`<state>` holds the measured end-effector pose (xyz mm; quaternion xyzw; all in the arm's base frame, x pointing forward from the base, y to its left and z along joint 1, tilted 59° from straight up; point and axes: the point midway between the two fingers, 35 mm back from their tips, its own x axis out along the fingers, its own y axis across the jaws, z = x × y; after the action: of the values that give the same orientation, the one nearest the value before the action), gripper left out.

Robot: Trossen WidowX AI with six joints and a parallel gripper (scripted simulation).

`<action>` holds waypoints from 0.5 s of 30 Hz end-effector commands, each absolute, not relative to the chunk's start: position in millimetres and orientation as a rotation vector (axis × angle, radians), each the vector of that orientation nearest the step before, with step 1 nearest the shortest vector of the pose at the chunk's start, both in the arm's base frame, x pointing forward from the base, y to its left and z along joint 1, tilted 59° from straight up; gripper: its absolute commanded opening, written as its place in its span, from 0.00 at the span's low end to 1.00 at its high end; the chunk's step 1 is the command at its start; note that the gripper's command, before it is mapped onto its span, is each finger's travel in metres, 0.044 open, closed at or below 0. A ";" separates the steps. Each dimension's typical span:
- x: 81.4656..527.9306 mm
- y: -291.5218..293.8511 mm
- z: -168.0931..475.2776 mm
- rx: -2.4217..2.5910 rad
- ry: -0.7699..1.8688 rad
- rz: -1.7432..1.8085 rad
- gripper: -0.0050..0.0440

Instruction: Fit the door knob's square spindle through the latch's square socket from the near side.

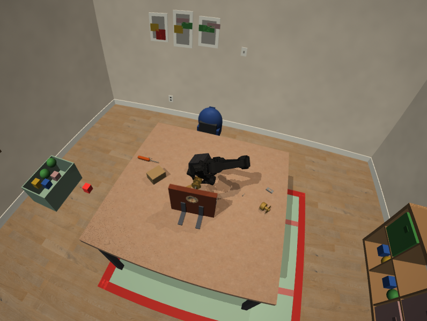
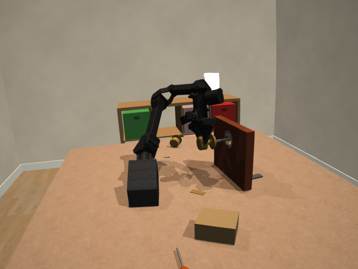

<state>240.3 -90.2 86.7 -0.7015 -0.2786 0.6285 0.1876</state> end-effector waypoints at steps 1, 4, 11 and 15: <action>243.1 -92.8 87.9 -1.988 -0.774 1.762 0.10; 242.8 -92.8 87.9 -1.989 -0.773 1.762 0.10; 240.0 -93.5 87.4 -1.998 -0.771 1.757 0.10; 238.5 -93.6 87.1 -1.998 -0.771 1.757 0.10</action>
<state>239.7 -90.6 86.2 -0.7039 -0.2778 0.6269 0.1854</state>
